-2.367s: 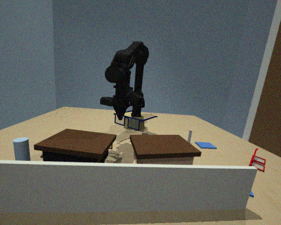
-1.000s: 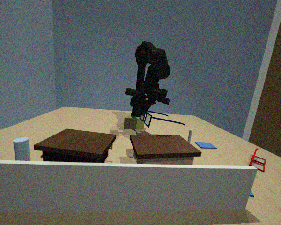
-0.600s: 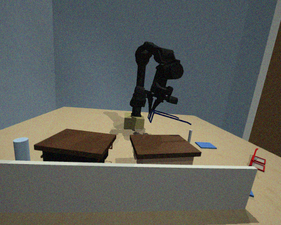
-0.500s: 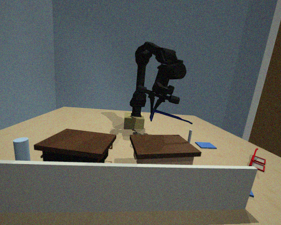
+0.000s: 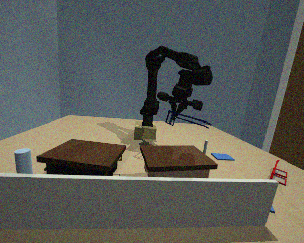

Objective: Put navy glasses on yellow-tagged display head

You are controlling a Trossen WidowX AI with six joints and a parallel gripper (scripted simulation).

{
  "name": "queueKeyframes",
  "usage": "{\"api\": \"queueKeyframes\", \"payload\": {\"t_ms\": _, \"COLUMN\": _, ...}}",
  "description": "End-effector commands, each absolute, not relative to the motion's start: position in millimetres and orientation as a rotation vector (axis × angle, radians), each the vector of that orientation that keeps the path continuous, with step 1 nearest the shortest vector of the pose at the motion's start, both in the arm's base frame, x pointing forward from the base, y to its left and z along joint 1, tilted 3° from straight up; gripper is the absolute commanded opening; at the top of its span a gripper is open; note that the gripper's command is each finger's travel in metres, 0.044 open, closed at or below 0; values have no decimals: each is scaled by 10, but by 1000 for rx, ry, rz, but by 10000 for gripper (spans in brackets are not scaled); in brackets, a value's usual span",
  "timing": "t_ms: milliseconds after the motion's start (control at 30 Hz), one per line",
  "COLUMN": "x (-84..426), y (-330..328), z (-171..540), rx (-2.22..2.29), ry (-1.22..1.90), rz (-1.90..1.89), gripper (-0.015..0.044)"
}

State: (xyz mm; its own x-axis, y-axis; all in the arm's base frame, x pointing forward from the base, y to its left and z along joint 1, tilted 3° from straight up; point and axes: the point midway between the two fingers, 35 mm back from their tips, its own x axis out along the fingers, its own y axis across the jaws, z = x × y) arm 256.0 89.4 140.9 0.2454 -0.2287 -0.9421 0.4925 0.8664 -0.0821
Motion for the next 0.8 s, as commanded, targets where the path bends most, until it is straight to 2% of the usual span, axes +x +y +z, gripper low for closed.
{"api": "queueKeyframes", "payload": {"t_ms": 0, "x": 2517, "y": 965, "z": 1435, "rx": 312, "ry": 1188, "rz": -547, "gripper": 0}}
{"api": "queueKeyframes", "payload": {"t_ms": 767, "x": 2179, "y": 1496, "z": 1605, "rx": 795, "ry": 904, "rz": -748, "gripper": 0}}
